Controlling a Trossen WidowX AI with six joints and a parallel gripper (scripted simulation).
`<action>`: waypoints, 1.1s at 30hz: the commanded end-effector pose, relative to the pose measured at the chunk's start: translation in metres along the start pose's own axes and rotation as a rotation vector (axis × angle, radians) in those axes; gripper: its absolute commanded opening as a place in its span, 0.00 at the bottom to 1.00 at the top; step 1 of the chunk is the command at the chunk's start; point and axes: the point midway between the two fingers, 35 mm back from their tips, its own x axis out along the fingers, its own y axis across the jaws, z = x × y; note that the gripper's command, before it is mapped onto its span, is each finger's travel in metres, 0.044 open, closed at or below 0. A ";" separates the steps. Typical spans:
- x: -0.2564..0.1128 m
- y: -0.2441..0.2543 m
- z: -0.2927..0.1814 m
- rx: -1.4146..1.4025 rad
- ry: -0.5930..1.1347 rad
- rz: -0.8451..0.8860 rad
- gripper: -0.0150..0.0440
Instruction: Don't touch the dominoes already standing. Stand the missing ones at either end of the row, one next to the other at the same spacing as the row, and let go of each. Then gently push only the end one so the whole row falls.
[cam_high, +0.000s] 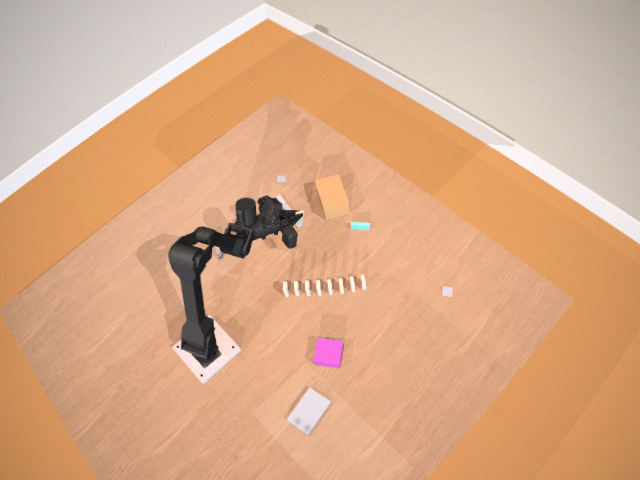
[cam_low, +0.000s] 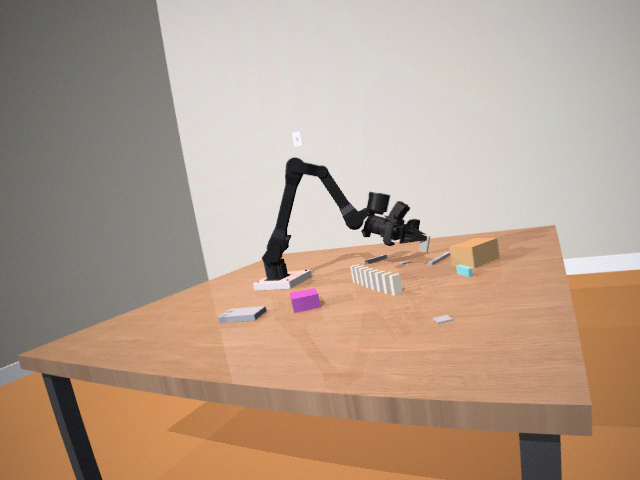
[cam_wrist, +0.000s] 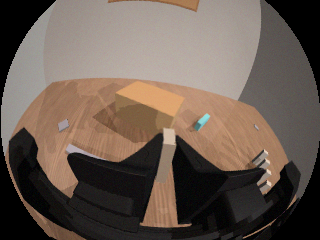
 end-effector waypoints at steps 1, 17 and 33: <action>-0.011 -0.006 0.000 0.011 -0.047 -0.014 0.30; -0.056 -0.034 0.004 0.078 -0.212 -0.060 0.30; -0.057 -0.034 0.004 0.079 -0.213 -0.061 0.30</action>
